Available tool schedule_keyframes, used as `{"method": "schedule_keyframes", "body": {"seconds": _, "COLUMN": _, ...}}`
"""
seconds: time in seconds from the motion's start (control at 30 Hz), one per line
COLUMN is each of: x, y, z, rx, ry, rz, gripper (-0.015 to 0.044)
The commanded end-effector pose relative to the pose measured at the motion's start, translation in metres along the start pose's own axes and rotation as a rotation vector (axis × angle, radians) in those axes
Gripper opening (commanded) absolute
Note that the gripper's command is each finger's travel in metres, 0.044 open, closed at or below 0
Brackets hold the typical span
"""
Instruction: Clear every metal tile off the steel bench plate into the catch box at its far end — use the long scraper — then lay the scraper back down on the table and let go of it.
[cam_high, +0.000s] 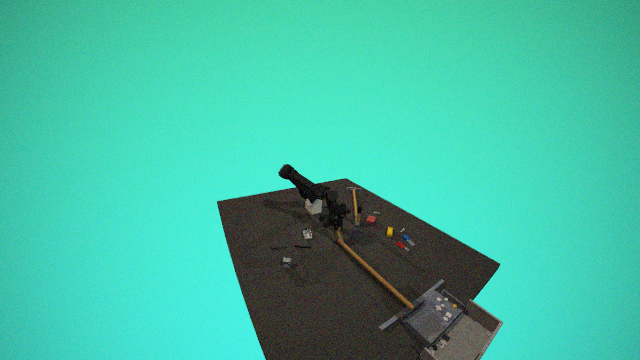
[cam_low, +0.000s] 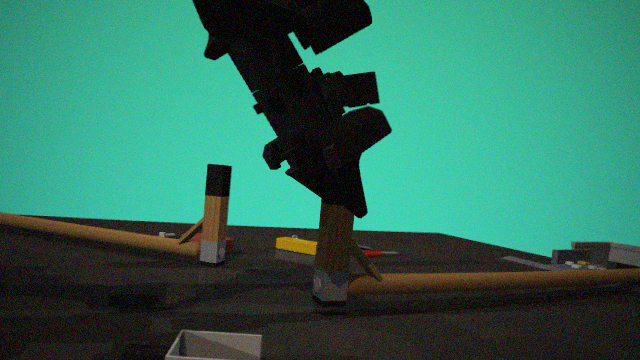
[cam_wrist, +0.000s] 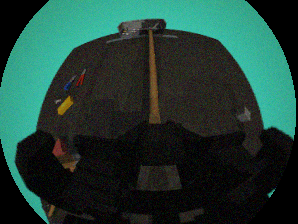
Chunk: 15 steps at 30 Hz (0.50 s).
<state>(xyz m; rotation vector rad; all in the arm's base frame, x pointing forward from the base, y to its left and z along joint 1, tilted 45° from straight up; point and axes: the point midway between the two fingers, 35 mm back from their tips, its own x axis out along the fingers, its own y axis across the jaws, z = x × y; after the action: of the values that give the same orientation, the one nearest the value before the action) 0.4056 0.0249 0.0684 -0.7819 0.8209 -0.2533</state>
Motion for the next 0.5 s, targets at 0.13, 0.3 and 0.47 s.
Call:
{"method": "schedule_keyframes", "body": {"seconds": 0.13, "x": -0.009, "y": -0.001, "z": -0.007, "rx": 0.006, "ry": -0.012, "rz": -0.003, "gripper": 0.0}}
{"method": "schedule_keyframes", "body": {"seconds": 0.3, "x": -0.013, "y": 0.0, "z": -0.012, "rx": 0.005, "ry": -0.013, "rz": -0.003, "gripper": 0.0}}
{"method": "schedule_keyframes", "body": {"seconds": 0.47, "x": -0.016, "y": 0.0, "z": -0.018, "rx": 0.005, "ry": -0.013, "rz": -0.003, "gripper": 0.0}}
